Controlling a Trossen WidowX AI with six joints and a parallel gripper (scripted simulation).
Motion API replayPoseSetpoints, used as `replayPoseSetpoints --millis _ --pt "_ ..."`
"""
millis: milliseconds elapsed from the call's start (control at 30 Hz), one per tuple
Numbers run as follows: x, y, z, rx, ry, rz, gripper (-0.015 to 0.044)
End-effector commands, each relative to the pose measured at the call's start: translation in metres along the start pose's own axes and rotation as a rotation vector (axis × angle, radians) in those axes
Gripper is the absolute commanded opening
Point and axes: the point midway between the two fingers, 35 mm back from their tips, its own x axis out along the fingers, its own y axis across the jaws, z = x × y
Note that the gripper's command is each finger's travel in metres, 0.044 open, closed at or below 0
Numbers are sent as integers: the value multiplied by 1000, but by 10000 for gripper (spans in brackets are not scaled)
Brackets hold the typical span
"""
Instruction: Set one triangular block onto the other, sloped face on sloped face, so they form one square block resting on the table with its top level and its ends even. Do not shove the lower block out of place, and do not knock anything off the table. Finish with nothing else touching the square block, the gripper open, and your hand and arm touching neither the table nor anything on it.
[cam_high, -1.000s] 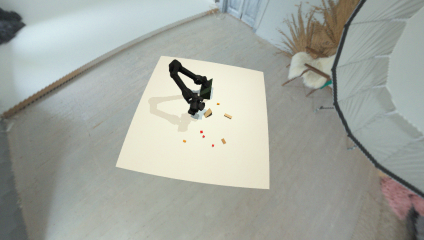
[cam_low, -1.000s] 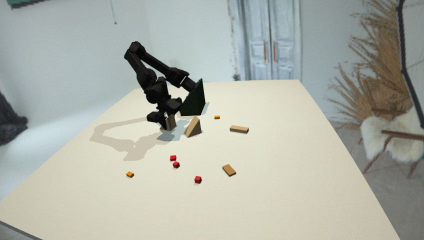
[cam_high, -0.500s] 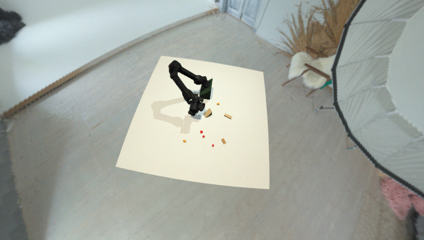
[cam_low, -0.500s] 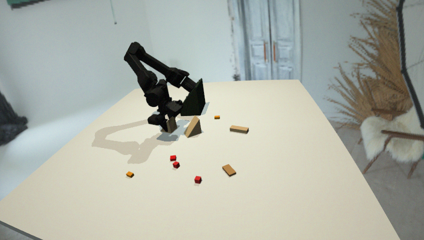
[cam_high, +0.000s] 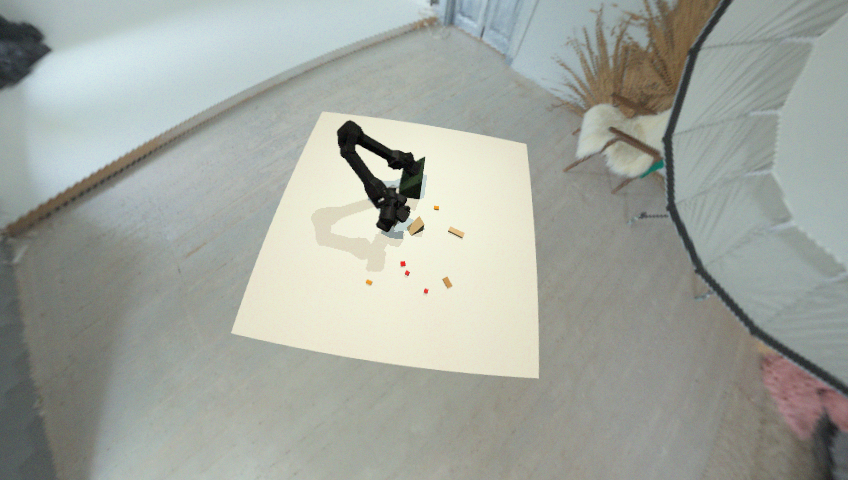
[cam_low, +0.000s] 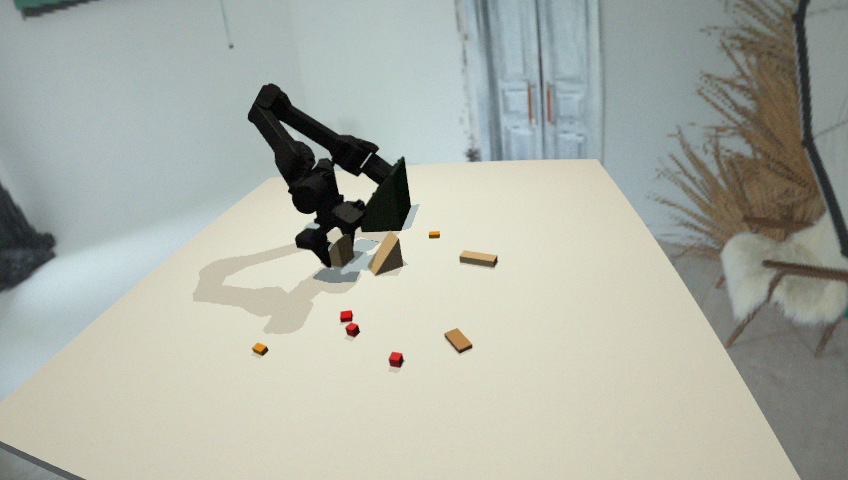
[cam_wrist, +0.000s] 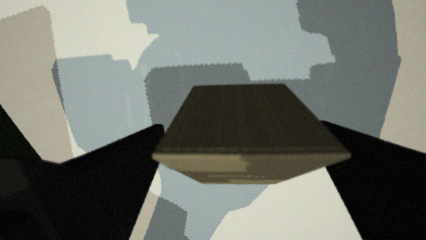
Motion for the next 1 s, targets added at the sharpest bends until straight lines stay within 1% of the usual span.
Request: replayPoseSetpoints --millis 0,133,333,700,767,967 --pt "0 0 0 1 0 -1 440" --pt "-3 0 0 1 -1 -1 440" --pt "-58 0 1 0 -3 1 440" --pt "-56 -2 3 -4 2 -6 440" --pt "-58 -1 8 -2 41 18 440" --pt "-75 1 34 5 254 52 440"
